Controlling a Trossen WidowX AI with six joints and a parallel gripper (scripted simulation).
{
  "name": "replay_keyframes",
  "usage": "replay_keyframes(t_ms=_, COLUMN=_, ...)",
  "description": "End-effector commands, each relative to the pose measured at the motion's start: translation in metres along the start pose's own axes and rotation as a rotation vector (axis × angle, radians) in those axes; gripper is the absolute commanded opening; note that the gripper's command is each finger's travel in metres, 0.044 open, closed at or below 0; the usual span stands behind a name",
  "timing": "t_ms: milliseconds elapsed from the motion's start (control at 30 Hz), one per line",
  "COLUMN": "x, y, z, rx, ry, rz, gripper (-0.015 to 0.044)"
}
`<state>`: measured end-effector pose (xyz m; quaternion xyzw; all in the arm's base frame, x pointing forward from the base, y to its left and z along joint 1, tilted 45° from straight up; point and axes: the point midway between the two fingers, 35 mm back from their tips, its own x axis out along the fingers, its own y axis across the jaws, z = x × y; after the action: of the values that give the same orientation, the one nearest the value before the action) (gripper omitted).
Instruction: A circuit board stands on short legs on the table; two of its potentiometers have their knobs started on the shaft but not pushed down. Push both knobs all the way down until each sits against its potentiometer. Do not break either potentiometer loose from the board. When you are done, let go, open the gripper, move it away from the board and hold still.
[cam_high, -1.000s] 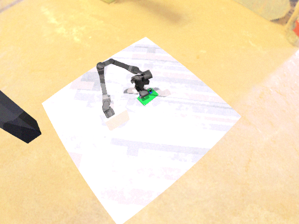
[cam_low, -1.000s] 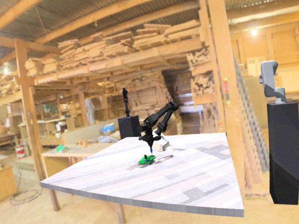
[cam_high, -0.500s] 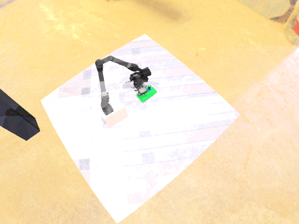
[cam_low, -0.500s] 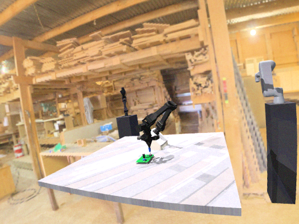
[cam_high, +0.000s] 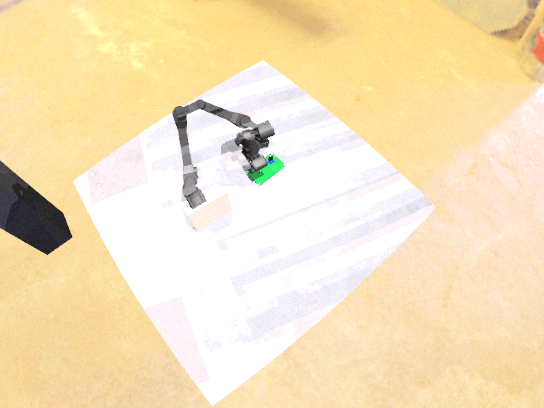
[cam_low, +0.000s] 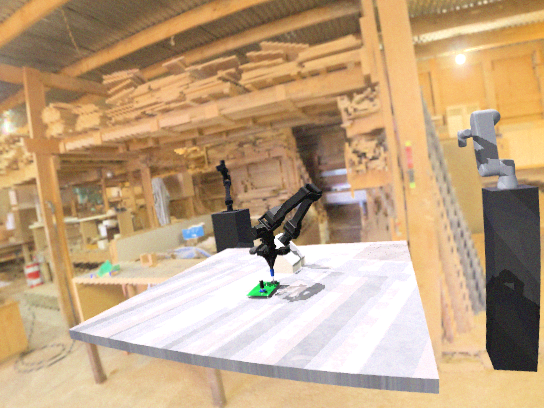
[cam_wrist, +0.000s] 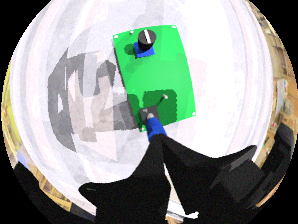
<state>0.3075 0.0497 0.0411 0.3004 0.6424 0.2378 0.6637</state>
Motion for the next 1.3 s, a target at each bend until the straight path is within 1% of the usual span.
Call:
replay_keyframes(t_ms=0, x=0.004, y=0.000, z=0.000, rx=0.002, ry=0.004, rz=0.006, gripper=0.0000)
replay_keyframes(t_ms=1267, x=0.019, y=0.000, z=-0.001, rx=0.002, ry=0.004, rz=0.006, gripper=0.0000)
